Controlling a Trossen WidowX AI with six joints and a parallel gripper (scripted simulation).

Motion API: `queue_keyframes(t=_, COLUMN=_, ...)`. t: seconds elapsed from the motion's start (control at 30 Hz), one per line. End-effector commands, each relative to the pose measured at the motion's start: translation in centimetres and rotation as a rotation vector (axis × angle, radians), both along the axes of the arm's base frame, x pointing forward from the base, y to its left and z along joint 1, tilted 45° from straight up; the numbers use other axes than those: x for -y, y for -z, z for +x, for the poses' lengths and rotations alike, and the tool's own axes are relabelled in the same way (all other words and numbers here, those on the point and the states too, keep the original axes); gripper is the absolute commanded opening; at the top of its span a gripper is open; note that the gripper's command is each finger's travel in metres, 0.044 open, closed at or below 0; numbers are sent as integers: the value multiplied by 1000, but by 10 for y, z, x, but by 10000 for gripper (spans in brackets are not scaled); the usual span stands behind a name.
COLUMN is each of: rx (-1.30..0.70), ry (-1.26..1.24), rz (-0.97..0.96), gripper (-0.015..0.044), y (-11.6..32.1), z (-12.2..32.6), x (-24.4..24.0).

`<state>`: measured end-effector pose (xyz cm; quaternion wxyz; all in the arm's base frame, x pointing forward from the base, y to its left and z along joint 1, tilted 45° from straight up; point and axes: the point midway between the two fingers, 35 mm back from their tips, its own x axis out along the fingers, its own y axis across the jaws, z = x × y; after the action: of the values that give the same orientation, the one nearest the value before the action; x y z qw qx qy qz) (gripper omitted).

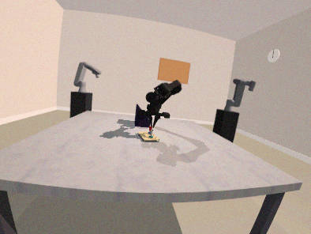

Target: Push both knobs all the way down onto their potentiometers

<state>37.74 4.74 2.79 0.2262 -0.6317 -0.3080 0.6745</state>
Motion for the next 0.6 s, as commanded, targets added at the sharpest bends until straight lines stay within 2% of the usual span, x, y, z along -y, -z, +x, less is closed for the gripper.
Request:
queue_keyframes(t=0.0, rx=-1, ry=-1, rz=0, gripper=105, y=1, z=0, x=-1)
queue_keyframes(t=0.2, rx=3, ry=-7, rz=-4, gripper=262, y=0, z=-7, x=3)
queue_keyframes(t=0.43, rx=17, ry=-33, rz=-28, gripper=440, y=-5, z=-82, x=38)
queue_keyframes(t=0.57, rx=3, ry=-16, rz=-19, gripper=440, y=-5, z=-132, x=50)
